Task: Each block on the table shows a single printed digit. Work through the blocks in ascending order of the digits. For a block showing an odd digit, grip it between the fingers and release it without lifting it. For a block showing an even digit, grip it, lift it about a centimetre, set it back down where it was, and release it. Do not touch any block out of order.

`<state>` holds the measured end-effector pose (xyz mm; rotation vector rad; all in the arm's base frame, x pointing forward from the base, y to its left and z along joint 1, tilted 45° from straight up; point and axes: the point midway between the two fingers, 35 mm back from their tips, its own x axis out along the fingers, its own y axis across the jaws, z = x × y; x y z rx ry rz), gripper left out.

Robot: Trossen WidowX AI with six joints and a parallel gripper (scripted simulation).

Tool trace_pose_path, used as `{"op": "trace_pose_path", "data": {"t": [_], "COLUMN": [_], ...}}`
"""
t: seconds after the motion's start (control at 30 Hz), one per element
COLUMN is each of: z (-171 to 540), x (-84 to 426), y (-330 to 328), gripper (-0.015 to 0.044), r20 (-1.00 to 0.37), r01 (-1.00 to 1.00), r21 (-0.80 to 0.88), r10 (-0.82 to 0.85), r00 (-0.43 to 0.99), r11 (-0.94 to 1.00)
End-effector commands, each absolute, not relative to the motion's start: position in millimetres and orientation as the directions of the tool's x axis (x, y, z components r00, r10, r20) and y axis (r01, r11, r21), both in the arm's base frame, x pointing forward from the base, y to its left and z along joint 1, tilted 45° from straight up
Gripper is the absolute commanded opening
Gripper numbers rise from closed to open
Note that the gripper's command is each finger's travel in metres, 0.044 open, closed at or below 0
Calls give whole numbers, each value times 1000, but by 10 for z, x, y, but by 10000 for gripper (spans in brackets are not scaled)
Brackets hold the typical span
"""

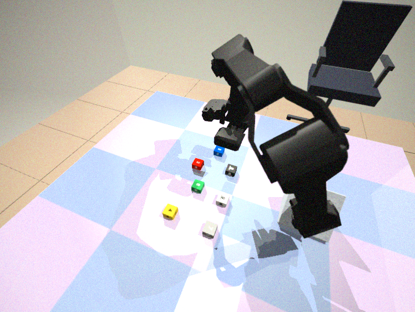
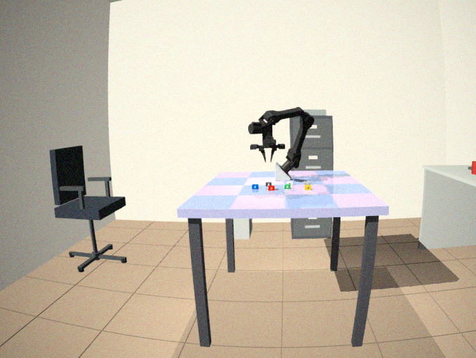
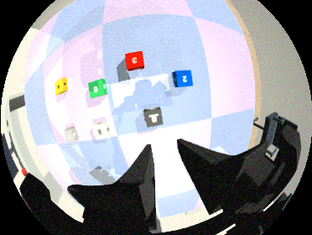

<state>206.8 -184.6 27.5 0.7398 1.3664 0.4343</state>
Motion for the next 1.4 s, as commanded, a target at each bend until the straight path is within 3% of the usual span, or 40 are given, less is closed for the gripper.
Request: {"op": "trace_pose_path", "data": {"t": [0.0,0.33,1.23,1.37], "z": [212,-348,-605,-605], "x": [2035,2168,2229,2229], "y": [-1815,-1274,-1024,-1024], "gripper": [146,400,400,295], "r20": [-717,-715,-714,-714], "r01": [113,111,110,110], "r21": [695,697,699,699], "r10": [677,678,679,679], "r00": [166,168,168,168], "r11": [710,708,707,707]}}
